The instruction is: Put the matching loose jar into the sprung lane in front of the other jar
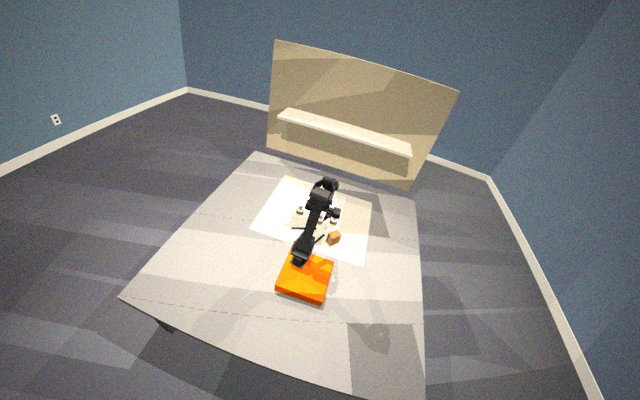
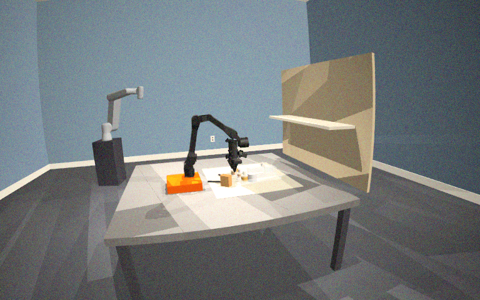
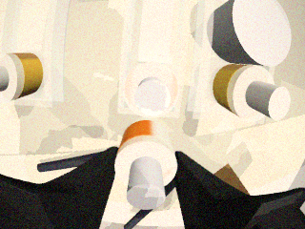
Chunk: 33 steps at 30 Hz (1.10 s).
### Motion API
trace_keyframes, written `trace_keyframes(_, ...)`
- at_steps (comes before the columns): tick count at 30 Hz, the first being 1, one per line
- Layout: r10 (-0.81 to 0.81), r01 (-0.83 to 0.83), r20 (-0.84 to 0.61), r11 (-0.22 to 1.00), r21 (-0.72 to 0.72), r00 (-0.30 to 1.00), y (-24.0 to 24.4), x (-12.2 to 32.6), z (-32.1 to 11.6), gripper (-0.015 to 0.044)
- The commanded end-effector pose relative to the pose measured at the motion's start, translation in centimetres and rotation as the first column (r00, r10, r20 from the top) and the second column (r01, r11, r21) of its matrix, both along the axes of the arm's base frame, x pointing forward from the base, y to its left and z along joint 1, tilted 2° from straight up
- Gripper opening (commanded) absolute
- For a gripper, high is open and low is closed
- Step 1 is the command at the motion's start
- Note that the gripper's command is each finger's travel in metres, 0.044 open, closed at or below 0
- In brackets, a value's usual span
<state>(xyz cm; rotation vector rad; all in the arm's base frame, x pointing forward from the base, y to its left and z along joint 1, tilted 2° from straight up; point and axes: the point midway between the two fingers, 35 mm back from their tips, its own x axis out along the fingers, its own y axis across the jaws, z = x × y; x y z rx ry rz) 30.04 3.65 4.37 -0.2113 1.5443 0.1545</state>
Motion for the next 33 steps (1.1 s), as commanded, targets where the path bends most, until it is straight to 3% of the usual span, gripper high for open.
trace_keyframes(1, 0.003, -0.003, -0.002, 1.0, -0.003, 1.0, 0.0, 0.1, -0.1, 0.0)
trace_keyframes(33, 0.003, -0.003, -0.001, 1.0, -0.002, 1.0, 0.3, 1.6, -0.1, 0.0)
